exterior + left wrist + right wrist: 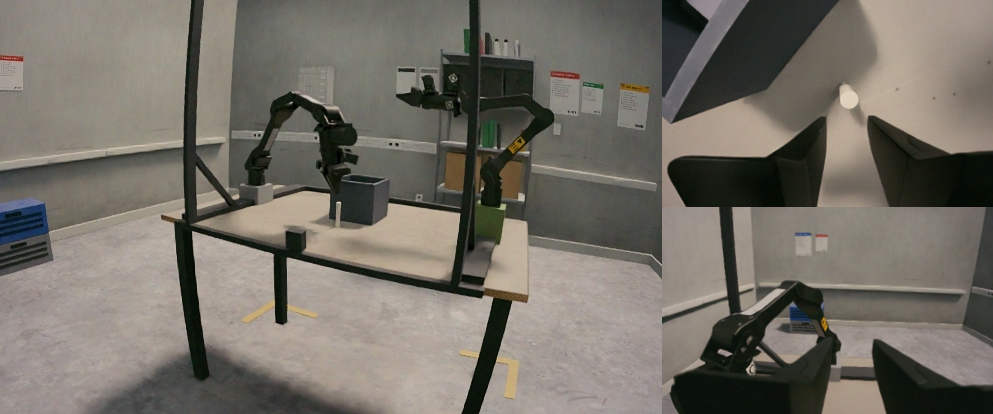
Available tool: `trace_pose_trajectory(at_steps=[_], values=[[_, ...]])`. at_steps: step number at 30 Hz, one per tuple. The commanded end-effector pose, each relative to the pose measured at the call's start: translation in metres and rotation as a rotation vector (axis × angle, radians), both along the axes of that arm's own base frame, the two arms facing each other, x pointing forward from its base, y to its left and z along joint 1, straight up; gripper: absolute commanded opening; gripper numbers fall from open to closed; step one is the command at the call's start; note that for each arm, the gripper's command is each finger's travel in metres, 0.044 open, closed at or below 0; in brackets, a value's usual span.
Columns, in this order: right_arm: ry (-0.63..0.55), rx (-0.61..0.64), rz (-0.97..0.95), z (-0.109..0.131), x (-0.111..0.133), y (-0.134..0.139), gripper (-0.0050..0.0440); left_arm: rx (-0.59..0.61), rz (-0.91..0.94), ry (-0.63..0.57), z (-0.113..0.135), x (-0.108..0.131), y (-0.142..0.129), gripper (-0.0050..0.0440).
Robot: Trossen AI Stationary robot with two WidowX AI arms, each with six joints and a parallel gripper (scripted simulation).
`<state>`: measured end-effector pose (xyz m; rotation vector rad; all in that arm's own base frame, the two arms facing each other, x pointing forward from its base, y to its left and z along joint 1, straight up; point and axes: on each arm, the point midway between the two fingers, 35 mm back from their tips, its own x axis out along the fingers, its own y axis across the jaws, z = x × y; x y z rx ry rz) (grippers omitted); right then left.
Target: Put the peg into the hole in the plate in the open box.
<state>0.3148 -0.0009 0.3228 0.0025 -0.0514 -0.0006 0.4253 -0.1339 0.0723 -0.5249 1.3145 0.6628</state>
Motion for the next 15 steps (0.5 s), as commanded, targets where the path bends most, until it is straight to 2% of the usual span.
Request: trace_pose_trajectory(at_steps=[1, 6, 15], values=[[-0.023, -0.004, 0.002, 0.0086, -0.0024, 0.0001, 0.0126, -0.007, 0.017, -0.036, 0.0180, 0.0058, -0.0008, 0.0125], [-0.023, -0.004, 0.002, 0.0086, -0.0024, 0.0001, 0.0126, -0.008, 0.007, -0.039, 0.0140, 0.0091, -0.0012, 0.0125], [-0.023, -0.004, 0.002, 0.0086, -0.0024, 0.0001, 0.0126, -0.015, 0.006, -0.055, 0.0213, 0.0098, -0.0018, 0.0125]])
